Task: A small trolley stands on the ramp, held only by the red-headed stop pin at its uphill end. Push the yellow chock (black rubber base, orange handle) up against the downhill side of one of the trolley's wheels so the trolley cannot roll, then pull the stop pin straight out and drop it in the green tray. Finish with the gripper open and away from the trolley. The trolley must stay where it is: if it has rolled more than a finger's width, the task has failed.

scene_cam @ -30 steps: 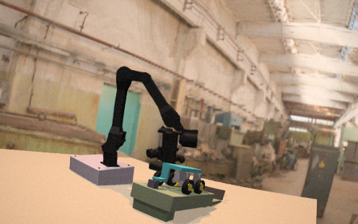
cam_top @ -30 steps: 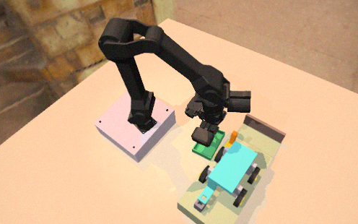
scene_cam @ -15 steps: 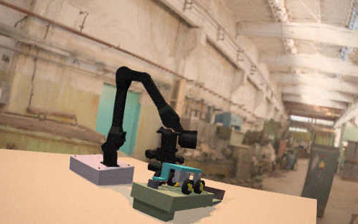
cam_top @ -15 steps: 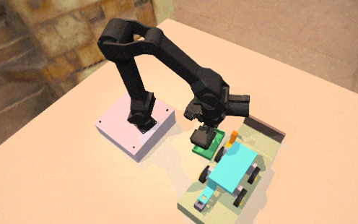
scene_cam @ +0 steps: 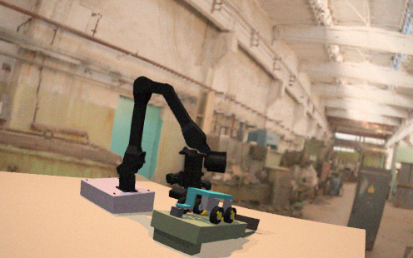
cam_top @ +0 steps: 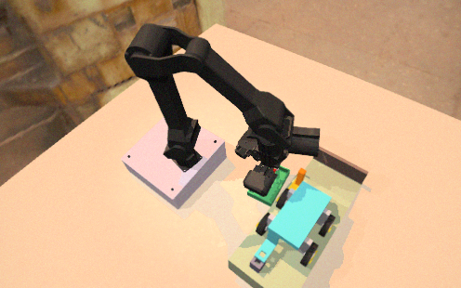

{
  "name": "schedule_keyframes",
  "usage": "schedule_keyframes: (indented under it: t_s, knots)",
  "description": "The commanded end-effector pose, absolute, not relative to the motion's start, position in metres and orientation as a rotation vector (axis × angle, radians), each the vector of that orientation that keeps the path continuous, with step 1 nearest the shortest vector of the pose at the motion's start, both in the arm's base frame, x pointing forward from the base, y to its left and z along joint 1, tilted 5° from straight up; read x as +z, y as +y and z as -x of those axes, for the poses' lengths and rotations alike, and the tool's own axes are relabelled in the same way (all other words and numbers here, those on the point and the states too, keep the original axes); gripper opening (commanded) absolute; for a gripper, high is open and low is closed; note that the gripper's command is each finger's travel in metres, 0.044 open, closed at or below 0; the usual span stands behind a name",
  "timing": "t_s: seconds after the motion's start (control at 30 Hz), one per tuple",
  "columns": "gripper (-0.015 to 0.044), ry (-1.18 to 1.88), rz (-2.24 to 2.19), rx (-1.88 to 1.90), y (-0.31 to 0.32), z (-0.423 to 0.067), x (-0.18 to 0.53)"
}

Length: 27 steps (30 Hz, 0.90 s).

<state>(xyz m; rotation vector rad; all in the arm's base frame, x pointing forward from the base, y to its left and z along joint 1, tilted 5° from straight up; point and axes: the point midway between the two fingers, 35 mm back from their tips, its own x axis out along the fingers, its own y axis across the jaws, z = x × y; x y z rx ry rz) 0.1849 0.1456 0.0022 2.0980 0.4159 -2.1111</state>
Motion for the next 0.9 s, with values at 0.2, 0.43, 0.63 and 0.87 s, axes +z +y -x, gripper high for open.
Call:
schedule_keyframes:
  t_s: [0.2,0.43,0.63,0.87]
  knots:
    - [0.0190,0.426,-2.094,-2.113,0.140,-0.186,-0.001]
    - [0.0190,0.425,-2.094,-2.113,0.136,-0.188,-0.003]
    - [0.0190,0.425,-2.094,-2.113,0.133,-0.189,-0.004]
    - [0.0190,0.425,-2.094,-2.113,0.130,-0.190,-0.007]
